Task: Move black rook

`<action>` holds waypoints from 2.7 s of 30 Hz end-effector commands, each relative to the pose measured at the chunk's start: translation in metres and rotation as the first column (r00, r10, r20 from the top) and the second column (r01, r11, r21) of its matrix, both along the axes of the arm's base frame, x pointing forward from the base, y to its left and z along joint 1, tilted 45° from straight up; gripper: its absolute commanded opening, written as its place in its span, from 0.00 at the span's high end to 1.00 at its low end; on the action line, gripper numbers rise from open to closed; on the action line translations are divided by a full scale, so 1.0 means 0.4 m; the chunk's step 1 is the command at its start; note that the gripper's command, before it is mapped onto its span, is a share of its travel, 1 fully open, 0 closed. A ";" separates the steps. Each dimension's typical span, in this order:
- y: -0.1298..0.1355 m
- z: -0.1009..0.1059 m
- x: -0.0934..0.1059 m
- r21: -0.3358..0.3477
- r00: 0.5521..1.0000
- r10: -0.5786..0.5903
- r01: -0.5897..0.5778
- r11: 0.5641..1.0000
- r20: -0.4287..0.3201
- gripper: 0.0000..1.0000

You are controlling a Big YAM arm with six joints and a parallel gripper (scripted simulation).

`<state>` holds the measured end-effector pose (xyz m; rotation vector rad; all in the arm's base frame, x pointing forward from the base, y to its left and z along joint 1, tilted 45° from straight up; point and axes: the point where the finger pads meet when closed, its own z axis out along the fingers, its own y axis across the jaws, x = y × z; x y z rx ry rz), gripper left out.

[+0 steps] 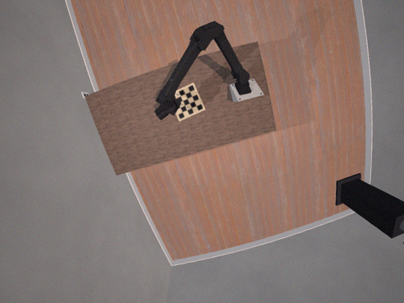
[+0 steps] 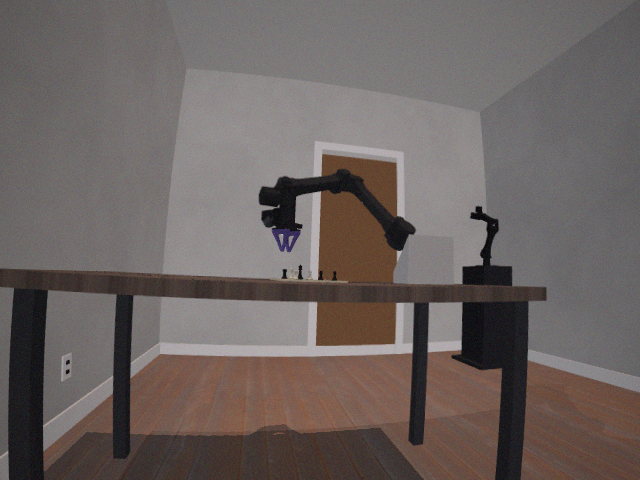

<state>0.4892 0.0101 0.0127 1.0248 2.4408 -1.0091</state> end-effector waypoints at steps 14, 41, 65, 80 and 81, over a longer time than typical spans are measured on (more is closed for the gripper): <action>-0.013 0.001 0.009 -0.001 1.000 -0.003 0.003 1.000 0.015 0.65; -0.068 -0.064 0.005 -0.005 1.000 -0.002 0.002 1.000 0.001 0.65; -0.093 -0.089 0.006 -0.003 1.000 0.006 -0.006 1.000 0.005 0.65; -0.094 -0.090 0.006 -0.004 1.000 0.004 -0.004 1.000 0.005 0.65; -0.094 -0.090 0.006 -0.004 1.000 0.004 -0.004 1.000 0.005 0.65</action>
